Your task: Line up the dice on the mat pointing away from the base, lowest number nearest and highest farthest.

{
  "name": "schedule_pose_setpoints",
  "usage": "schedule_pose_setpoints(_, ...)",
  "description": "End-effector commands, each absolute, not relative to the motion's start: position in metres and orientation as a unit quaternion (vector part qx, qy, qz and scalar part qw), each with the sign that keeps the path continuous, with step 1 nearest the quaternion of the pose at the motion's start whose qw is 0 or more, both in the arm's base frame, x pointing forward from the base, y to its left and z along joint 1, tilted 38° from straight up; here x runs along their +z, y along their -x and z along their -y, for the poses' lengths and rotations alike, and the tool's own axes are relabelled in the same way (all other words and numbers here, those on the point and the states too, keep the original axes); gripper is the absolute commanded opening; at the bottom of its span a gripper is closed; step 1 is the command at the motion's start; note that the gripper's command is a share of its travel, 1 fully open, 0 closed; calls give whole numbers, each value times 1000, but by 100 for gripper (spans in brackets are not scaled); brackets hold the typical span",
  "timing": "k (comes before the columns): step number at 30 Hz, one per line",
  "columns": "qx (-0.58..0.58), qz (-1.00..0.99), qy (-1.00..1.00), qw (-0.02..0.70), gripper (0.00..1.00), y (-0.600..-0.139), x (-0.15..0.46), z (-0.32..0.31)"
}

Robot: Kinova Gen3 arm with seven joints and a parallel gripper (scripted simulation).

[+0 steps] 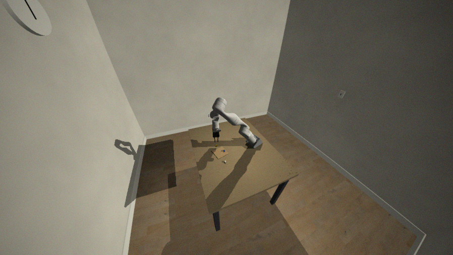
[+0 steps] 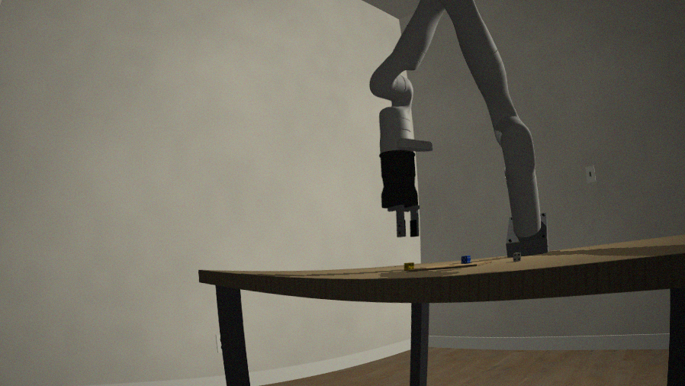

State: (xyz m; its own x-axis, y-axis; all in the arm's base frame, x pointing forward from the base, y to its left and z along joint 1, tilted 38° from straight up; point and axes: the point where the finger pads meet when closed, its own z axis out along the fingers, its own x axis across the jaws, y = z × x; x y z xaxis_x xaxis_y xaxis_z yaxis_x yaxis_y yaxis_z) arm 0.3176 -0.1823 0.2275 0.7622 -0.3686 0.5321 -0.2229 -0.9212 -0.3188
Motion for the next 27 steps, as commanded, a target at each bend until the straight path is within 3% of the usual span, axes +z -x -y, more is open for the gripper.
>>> schedule_pose_setpoints(1,-305,-159,931,120,64,-319,225,181)
schedule_pose_setpoints(27,-305,-159,931,120,64,-339,199,177)
